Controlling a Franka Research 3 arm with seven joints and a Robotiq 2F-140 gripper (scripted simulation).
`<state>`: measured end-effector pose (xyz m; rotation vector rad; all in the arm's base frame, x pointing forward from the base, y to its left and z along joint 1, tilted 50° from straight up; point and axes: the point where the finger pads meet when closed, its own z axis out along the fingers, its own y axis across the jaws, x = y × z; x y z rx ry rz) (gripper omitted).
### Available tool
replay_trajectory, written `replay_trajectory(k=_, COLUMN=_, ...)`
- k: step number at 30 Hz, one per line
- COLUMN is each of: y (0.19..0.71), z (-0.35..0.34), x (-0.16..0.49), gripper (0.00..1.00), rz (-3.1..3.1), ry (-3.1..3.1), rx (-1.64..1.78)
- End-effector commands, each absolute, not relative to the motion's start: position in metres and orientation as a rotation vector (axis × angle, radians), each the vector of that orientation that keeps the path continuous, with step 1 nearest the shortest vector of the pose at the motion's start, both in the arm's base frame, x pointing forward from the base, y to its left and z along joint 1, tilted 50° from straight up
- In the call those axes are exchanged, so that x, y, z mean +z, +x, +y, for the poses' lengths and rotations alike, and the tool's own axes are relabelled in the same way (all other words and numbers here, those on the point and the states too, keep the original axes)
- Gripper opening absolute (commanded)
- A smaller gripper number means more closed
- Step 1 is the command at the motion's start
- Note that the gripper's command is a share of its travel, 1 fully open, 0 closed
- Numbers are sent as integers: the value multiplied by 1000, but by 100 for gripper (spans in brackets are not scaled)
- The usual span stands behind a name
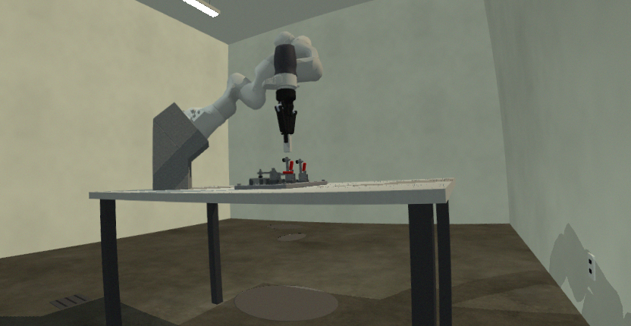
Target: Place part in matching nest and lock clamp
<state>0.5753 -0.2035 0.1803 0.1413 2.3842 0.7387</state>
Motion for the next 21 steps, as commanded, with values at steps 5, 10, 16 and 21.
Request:
replay_trajectory(k=5, y=574, z=-203, x=180, gripper=0, rz=2387, ry=146, rx=743)
replay_trajectory(k=10, y=574, z=-203, x=180, gripper=100, rz=2387, ry=146, rx=743)
replay_trajectory(k=16, y=574, z=-203, x=180, gripper=100, rz=2387, ry=146, rx=743)
replay_trajectory(k=21, y=574, z=-203, x=180, gripper=100, rz=2387, ry=146, rx=743)
